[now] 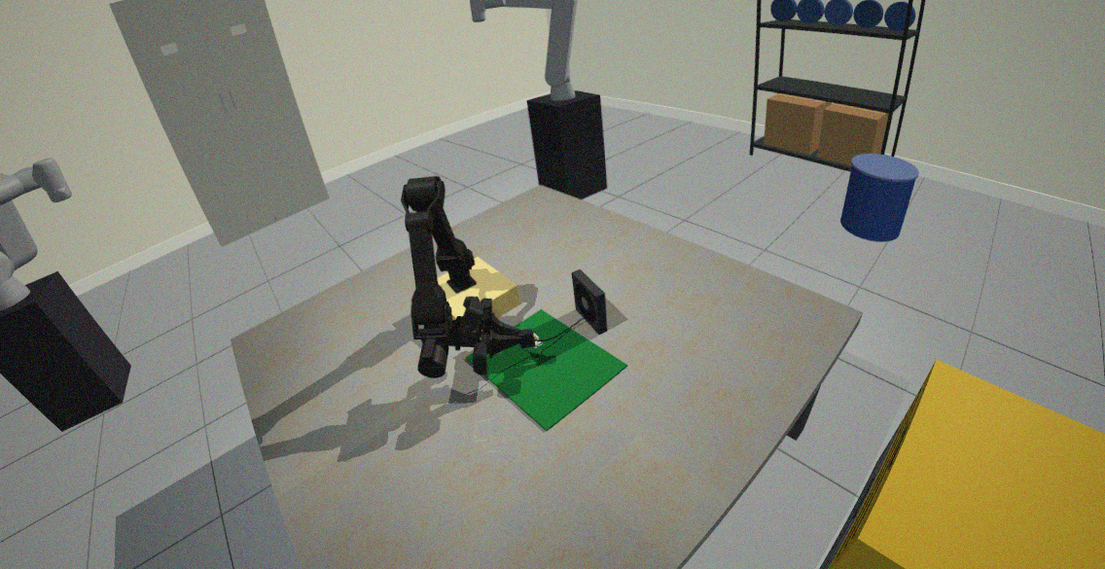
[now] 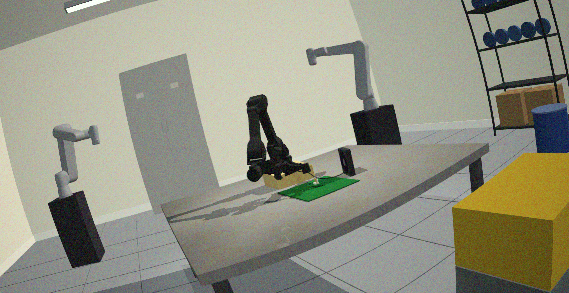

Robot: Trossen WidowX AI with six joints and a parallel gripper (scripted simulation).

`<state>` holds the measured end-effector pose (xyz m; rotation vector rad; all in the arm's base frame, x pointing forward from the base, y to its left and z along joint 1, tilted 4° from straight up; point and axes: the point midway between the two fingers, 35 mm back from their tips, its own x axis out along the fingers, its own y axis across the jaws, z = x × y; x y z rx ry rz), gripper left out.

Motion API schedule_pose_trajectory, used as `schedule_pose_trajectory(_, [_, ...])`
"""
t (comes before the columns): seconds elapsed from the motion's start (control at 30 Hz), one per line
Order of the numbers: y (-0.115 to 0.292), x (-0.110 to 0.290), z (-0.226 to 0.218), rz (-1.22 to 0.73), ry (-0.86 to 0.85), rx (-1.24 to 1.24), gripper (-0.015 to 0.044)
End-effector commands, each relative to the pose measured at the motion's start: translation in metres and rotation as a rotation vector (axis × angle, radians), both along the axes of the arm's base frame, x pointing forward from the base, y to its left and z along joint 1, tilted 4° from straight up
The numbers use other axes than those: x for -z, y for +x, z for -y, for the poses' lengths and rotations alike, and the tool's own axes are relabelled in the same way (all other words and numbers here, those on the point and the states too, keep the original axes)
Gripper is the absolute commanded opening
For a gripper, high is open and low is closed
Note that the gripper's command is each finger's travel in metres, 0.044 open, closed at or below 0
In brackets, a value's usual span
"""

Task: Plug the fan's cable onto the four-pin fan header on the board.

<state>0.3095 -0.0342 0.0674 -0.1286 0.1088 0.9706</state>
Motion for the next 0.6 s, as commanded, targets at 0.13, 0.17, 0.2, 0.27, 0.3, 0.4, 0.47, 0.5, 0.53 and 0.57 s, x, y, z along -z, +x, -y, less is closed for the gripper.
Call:
schedule_pose_trajectory(0.13, [0.001, 0.006, 0.002, 0.003, -0.002, 0.000, 0.0000])
schedule_pose_trajectory(0.17, [0.001, 0.007, 0.002, 0.003, -0.002, 0.000, 0.0000])
schedule_pose_trajectory(0.2, [0.001, 0.008, 0.002, 0.003, -0.002, 0.000, 0.0000])
schedule_pose_trajectory(0.27, [0.001, 0.010, 0.003, 0.003, -0.002, 0.000, 0.0000])
schedule_pose_trajectory(0.3, [0.001, 0.011, 0.003, 0.003, -0.002, 0.000, 0.0000])
schedule_pose_trajectory(0.4, [0.001, 0.014, 0.003, 0.003, -0.002, 0.000, 0.0000])
schedule_pose_trajectory(0.47, [0.002, 0.016, 0.003, 0.003, -0.002, 0.000, 0.0000])
schedule_pose_trajectory(0.5, [0.002, 0.016, 0.004, 0.003, -0.002, 0.000, 0.0000])
schedule_pose_trajectory(0.53, [0.002, 0.017, 0.004, 0.003, -0.002, 0.000, 0.0000])
schedule_pose_trajectory(0.57, [0.002, 0.018, 0.004, 0.003, -0.002, 0.000, 0.0000])
